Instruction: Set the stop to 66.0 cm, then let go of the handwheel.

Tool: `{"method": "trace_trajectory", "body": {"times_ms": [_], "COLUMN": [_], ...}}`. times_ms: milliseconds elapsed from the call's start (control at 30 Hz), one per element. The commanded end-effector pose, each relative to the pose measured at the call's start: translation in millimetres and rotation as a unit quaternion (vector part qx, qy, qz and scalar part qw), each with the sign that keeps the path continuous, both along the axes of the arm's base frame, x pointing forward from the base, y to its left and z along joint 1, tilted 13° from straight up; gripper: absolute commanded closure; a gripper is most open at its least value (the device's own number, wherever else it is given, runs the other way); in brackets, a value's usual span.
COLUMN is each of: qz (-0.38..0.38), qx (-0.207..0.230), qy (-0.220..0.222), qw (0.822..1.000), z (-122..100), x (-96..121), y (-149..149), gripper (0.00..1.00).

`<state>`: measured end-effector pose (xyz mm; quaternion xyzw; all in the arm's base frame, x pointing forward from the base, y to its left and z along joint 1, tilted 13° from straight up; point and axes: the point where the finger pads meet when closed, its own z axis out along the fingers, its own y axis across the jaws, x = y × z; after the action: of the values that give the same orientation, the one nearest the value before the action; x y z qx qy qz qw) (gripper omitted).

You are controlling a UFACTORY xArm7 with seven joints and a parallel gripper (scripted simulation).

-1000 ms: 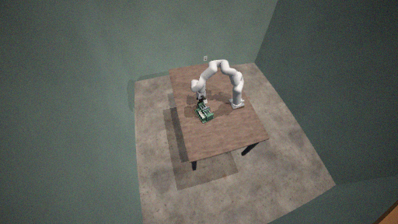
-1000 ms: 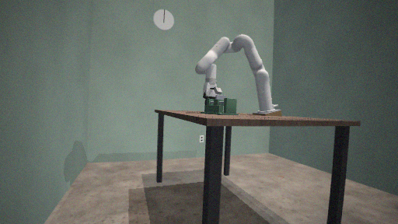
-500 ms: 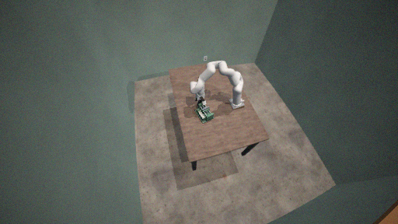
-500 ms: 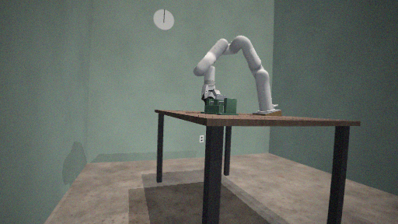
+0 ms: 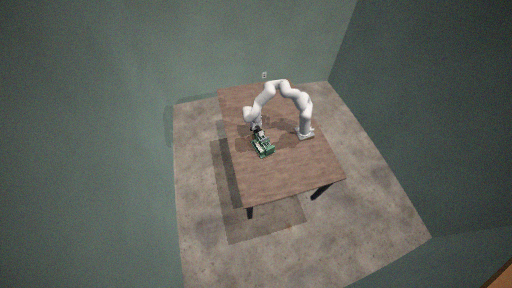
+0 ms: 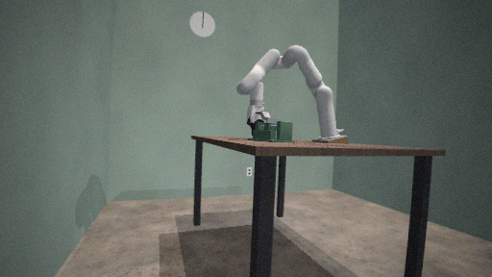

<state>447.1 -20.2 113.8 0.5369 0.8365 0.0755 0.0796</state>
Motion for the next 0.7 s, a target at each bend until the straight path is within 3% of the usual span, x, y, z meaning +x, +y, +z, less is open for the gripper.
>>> {"method": "trace_trajectory", "body": {"times_ms": [0, 667], "qz": [0.0, 0.0], "qx": [0.0, 0.0], "qy": [-0.003, -0.003], "qw": [1.0, 1.0], "z": [3.3, 24.3], "x": [5.8, 21.9], "y": [2.2, 10.8], "gripper": [0.94, 0.94]}}
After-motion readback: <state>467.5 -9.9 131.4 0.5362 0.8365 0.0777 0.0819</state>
